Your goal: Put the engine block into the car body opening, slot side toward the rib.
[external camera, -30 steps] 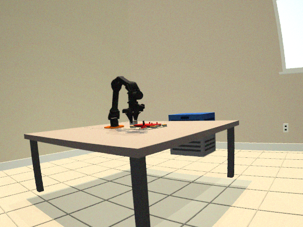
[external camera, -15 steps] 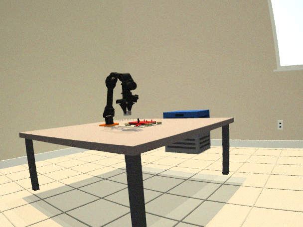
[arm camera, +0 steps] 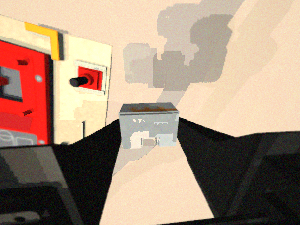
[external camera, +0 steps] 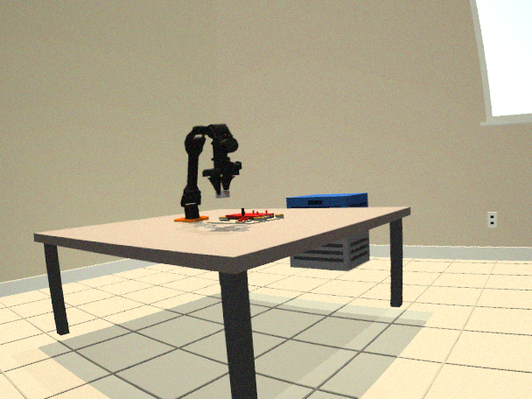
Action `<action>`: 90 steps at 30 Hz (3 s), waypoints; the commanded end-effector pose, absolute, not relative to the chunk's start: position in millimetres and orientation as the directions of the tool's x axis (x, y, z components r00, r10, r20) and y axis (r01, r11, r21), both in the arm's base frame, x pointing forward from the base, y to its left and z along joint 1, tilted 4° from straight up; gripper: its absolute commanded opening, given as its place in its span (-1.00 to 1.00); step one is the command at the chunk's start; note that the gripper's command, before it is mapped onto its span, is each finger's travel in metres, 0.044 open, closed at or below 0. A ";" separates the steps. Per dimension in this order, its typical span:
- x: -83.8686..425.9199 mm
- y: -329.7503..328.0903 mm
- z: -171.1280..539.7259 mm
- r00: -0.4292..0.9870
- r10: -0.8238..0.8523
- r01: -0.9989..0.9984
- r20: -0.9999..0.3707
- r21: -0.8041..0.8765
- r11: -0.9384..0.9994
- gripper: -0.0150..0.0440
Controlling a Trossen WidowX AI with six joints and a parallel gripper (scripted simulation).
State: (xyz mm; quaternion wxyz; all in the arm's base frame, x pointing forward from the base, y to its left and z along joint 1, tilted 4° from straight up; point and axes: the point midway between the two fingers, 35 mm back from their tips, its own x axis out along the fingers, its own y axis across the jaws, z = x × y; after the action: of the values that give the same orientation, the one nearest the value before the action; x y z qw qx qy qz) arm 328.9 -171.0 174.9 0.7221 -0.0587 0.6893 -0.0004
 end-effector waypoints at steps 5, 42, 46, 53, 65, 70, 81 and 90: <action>327.2 -171.6 171.6 0.067 -0.078 -0.084 -0.995 -0.084 0.993 -0.49; 302.1 -175.5 156.6 0.808 0.018 -0.085 -0.589 -0.085 0.993 -0.49; 301.9 -177.1 149.9 0.838 0.024 -0.084 -0.546 -0.085 0.993 -0.49; 300.9 -178.4 135.6 0.861 0.030 -0.085 -0.507 -0.086 0.993 -0.49; 301.6 -180.2 112.9 0.861 0.030 -0.085 -0.507 -0.085 0.993 -0.49; 301.8 -180.9 104.0 0.861 0.030 -0.085 -0.507 -0.085 0.993 -0.49; 302.3 -182.4 84.8 0.861 0.030 -0.085 -0.507 -0.085 0.993 -0.49; 302.8 -183.7 67.5 0.861 0.030 -0.085 -0.507 -0.085 0.993 -0.49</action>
State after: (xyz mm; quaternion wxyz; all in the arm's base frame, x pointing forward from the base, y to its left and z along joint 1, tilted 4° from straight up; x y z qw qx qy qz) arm 303.9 -185.1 74.4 0.9632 -0.0537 0.2618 0.0277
